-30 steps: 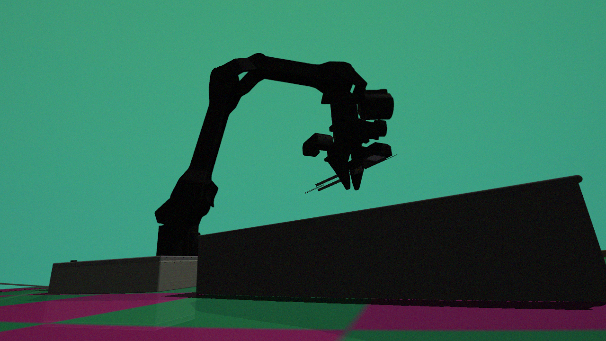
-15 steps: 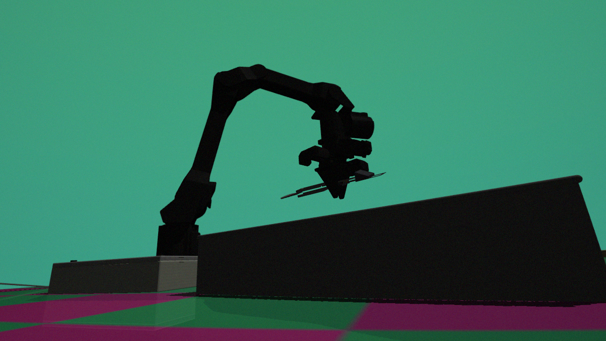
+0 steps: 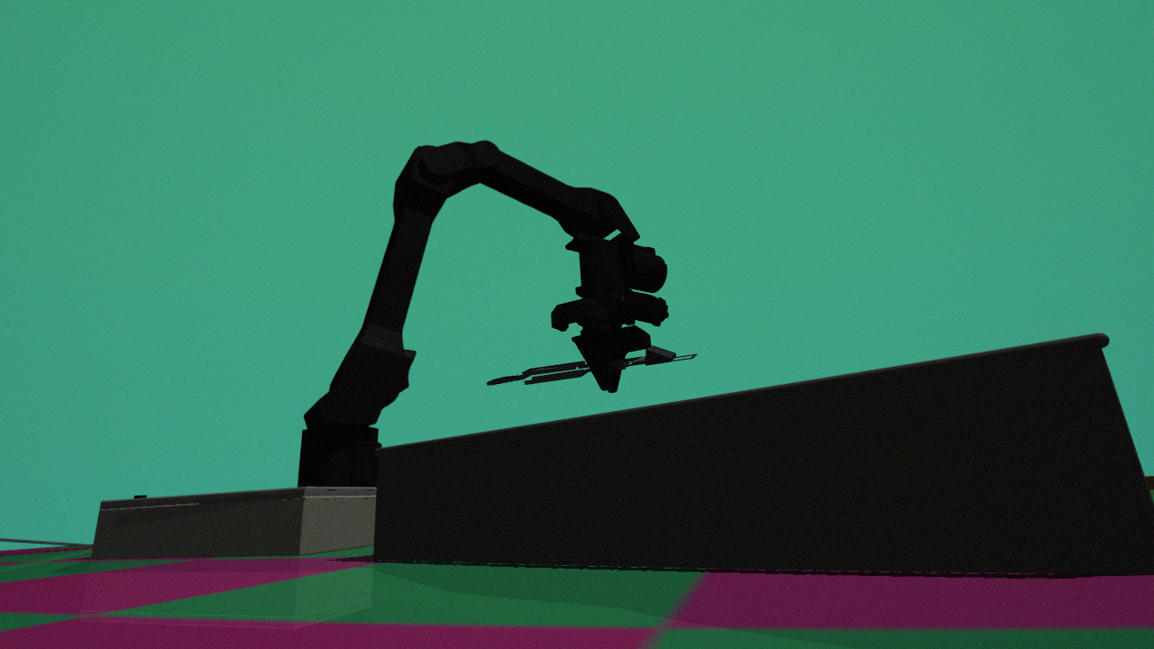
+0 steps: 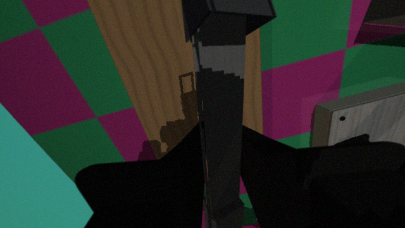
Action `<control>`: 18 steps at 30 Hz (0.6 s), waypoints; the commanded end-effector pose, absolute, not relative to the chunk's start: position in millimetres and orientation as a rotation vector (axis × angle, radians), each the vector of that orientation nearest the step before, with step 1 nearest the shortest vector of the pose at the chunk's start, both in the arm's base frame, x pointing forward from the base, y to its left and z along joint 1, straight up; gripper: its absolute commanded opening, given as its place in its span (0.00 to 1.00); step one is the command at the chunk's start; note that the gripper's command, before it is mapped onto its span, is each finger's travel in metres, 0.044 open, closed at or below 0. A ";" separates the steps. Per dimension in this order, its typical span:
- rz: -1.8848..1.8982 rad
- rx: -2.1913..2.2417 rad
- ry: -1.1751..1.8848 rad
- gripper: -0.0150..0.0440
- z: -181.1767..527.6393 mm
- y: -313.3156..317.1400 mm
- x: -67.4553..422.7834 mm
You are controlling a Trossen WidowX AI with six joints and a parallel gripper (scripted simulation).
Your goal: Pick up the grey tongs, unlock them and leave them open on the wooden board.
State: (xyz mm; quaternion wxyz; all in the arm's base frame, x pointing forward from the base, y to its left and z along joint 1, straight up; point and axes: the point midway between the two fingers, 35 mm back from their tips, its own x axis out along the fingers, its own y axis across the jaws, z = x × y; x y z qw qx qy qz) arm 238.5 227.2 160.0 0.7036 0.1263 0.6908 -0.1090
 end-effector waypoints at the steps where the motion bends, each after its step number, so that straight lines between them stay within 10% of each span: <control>1: -0.173 0.216 1.548 0.00 160.0 243.4 221.2; 18: -0.234 0.093 1.385 0.00 155.4 245.9 205.3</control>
